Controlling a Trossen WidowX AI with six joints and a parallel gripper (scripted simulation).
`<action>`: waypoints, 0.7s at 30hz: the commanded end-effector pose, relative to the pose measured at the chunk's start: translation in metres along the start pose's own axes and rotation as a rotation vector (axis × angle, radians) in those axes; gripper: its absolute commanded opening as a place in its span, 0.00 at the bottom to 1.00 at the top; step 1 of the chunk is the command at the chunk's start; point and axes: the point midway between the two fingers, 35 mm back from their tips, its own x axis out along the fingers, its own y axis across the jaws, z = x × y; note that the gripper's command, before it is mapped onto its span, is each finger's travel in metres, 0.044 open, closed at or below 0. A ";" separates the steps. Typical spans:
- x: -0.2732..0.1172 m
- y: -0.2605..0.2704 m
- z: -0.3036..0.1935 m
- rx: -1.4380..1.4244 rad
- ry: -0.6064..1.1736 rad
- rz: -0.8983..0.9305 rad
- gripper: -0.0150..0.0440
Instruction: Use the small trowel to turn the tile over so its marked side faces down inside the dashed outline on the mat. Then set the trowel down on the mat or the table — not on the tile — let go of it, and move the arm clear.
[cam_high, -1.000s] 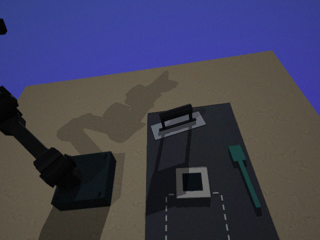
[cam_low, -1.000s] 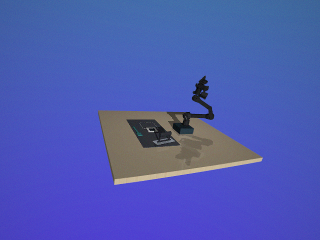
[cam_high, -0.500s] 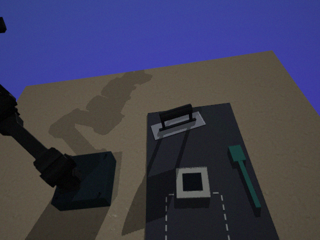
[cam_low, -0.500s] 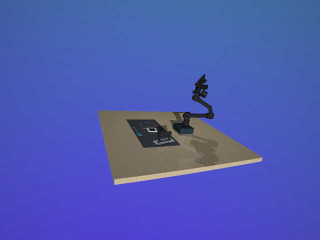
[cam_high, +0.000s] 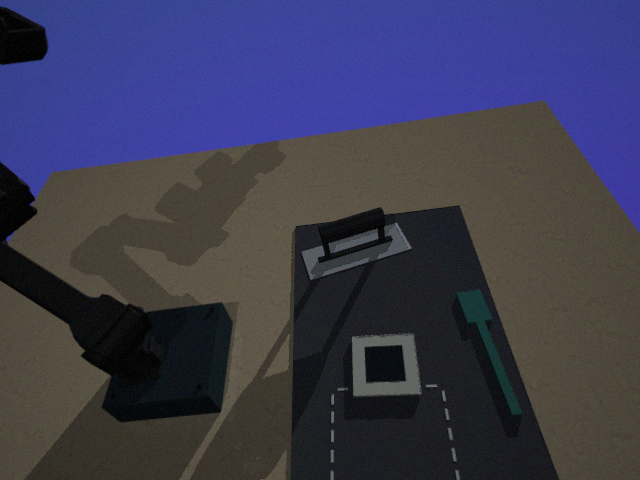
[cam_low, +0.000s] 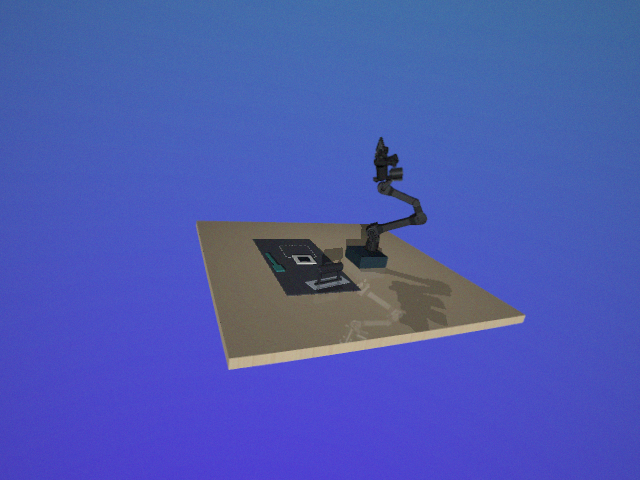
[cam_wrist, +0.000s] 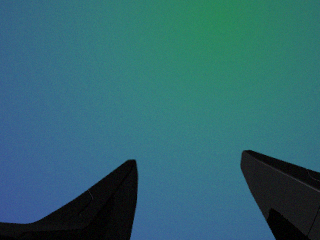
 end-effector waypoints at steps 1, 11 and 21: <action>0.013 0.001 -0.029 0.090 0.093 0.005 0.71; 0.028 0.025 -0.103 0.316 0.312 0.039 0.71; 0.033 0.062 -0.157 0.482 0.490 0.091 0.71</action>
